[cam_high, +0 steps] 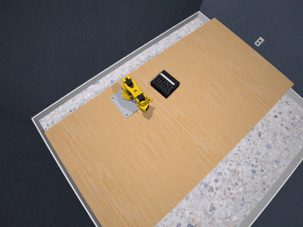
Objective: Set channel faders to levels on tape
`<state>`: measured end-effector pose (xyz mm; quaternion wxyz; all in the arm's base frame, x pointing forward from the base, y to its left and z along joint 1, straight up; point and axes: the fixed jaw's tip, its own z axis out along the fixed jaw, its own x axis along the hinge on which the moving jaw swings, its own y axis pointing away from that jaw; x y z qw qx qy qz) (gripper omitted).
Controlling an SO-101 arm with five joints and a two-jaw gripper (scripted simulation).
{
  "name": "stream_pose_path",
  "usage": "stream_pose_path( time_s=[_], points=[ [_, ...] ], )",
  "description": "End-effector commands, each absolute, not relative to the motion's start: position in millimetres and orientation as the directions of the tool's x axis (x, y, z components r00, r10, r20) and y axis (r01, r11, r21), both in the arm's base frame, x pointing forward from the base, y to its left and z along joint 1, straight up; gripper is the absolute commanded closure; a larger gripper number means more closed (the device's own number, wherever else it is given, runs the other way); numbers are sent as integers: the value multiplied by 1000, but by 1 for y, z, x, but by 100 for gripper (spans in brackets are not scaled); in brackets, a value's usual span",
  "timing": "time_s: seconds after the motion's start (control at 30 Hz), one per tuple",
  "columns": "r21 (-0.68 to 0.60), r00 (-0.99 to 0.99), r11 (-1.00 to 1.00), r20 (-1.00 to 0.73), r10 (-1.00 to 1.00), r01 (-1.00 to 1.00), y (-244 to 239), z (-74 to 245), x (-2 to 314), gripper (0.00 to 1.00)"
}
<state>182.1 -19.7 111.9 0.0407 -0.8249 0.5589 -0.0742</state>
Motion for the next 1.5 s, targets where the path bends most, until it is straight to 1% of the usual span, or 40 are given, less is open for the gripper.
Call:
stream_pose_path(
  time_s=[0.0,0.37,0.43,0.8,0.93,1.0,1.47],
  points=[
    [-130,462,-472,97,-881,-872,-32,112,177,100],
    [-77,684,-699,152,-713,-711,-66,113,170,100],
    [-77,684,-699,152,-713,-711,-66,113,170,100],
    [-8,843,-858,178,-507,-514,-94,115,158,100],
    [17,885,-898,180,-429,-439,-103,115,154,100],
    [17,885,-898,180,-429,-439,-103,115,154,100],
    [96,971,-977,162,-175,-192,-128,117,136,100]
  ],
)
